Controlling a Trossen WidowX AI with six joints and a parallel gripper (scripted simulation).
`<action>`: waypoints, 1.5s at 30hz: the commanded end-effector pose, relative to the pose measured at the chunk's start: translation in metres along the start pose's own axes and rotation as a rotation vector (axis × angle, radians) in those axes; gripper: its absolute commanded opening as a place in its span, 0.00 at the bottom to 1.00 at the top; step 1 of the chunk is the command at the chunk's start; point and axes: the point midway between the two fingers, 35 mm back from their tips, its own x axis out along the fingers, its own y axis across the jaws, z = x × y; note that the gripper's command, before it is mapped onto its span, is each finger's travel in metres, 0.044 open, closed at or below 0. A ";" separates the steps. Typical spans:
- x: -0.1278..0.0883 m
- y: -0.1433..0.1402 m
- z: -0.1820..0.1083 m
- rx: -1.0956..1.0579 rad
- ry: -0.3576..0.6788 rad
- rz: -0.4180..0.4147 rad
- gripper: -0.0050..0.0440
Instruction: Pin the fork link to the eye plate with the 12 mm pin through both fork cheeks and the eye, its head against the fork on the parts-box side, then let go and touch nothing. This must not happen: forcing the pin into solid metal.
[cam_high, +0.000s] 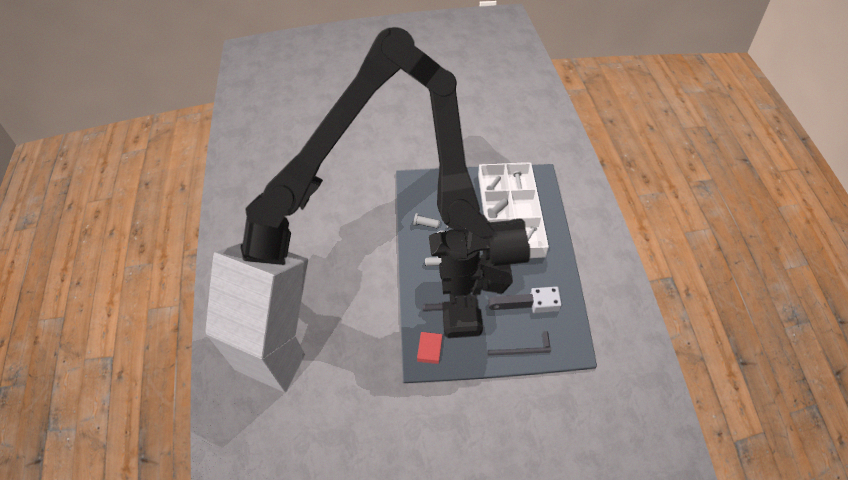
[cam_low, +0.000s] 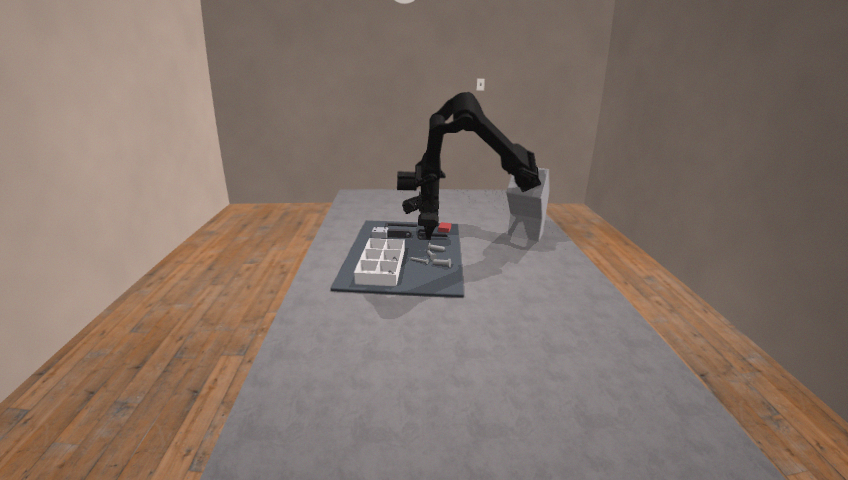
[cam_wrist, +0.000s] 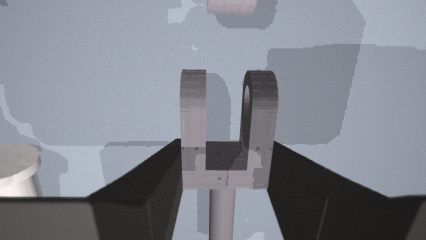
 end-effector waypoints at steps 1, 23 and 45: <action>0.001 0.001 -0.001 -0.010 0.003 0.000 0.36; 0.000 0.000 0.006 -0.012 0.003 0.000 0.36; 0.001 0.000 0.013 -0.012 0.003 0.000 0.36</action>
